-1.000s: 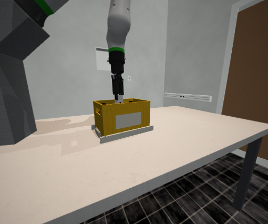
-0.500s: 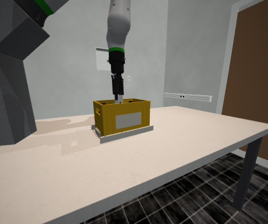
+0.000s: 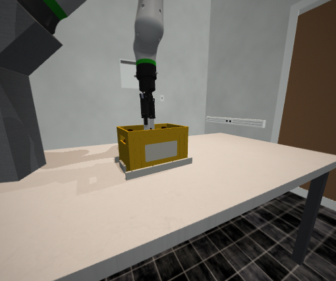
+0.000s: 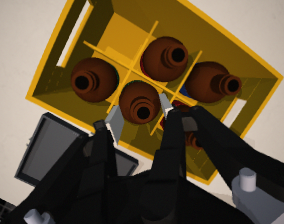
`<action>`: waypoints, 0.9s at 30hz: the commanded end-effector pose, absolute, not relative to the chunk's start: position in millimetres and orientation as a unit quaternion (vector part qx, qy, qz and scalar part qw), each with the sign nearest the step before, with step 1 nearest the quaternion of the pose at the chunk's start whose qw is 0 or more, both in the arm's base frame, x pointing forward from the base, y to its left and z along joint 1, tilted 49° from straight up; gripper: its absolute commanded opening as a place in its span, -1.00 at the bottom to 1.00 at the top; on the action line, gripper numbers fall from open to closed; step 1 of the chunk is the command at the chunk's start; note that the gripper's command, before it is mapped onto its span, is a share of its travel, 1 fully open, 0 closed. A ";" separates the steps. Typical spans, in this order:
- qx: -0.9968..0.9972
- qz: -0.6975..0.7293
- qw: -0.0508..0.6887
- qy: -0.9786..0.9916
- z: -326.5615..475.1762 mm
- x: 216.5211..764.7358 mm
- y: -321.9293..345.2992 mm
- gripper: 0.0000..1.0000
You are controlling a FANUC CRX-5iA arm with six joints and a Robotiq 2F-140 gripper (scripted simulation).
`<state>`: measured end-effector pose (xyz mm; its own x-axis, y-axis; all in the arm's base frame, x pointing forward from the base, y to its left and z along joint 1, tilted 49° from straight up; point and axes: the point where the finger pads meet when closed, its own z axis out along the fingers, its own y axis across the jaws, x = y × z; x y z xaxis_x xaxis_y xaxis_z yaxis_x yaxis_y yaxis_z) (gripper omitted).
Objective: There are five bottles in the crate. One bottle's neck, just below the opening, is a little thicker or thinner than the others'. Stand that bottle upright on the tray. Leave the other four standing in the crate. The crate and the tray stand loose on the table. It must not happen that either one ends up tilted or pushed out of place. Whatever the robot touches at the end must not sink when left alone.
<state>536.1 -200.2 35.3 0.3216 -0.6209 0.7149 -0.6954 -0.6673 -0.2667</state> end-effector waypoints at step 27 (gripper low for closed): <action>0.826 0.414 -0.014 -0.383 83.7 485.1 -179.3 -0.12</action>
<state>489.3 -180.1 79.4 0.3123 -0.6155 0.7236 -0.7118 -0.6561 -0.2508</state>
